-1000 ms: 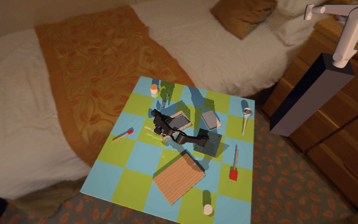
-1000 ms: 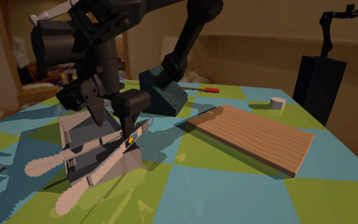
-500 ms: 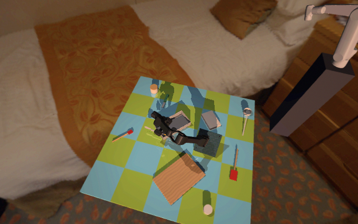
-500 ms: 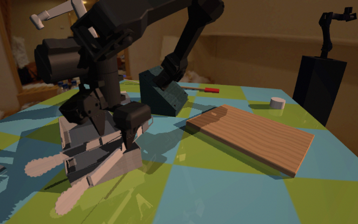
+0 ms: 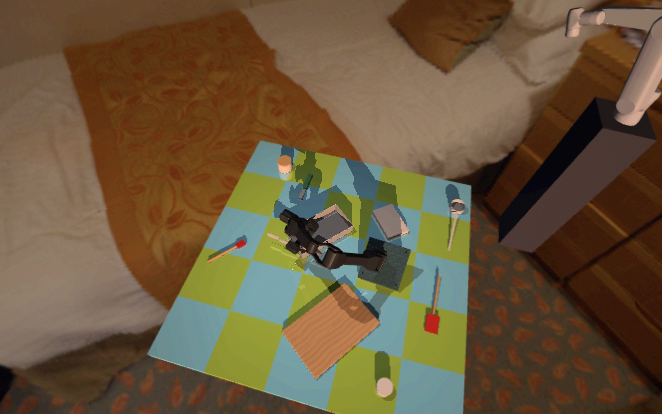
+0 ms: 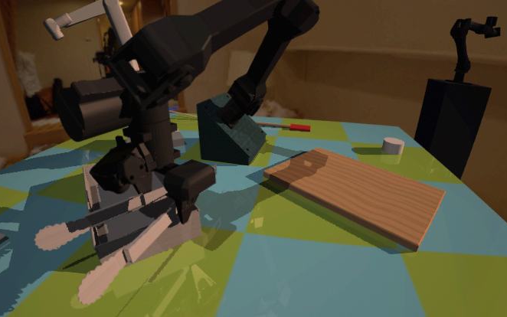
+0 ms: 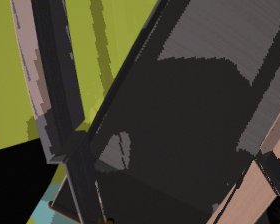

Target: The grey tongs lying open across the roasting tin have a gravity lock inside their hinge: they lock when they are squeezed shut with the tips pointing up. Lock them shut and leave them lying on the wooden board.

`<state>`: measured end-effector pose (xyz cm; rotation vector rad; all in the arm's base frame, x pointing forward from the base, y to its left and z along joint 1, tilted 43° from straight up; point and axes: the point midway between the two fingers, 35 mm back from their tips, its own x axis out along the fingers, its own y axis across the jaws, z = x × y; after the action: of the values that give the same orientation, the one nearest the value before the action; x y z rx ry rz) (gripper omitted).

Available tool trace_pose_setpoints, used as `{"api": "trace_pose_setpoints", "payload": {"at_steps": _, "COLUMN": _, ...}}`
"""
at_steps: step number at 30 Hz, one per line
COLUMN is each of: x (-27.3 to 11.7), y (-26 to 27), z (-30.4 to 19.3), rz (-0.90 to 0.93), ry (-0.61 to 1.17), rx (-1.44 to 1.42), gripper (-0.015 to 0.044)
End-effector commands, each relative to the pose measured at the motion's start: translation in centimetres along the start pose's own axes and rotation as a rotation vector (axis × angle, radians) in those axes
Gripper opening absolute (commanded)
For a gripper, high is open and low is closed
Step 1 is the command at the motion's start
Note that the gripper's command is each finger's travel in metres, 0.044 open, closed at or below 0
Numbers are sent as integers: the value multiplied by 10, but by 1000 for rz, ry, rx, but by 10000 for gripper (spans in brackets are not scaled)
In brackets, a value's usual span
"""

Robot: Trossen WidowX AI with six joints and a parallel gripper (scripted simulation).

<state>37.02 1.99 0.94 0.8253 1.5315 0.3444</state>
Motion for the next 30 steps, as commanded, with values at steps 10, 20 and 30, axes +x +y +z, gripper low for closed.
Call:
{"api": "trace_pose_setpoints", "payload": {"at_steps": 10, "x": 21, "y": 0, "z": -3, "rz": 6, "ry": 3, "rx": 6, "gripper": 440}}
{"api": "trace_pose_setpoints", "payload": {"at_steps": 20, "x": 19, "y": 0, "z": -3, "rz": 3, "ry": 2, "rx": 0, "gripper": 308}}
{"api": "trace_pose_setpoints", "payload": {"at_steps": 30, "x": 19, "y": 0, "z": -3, "rz": 3, "ry": 2, "rx": 0, "gripper": 242}}
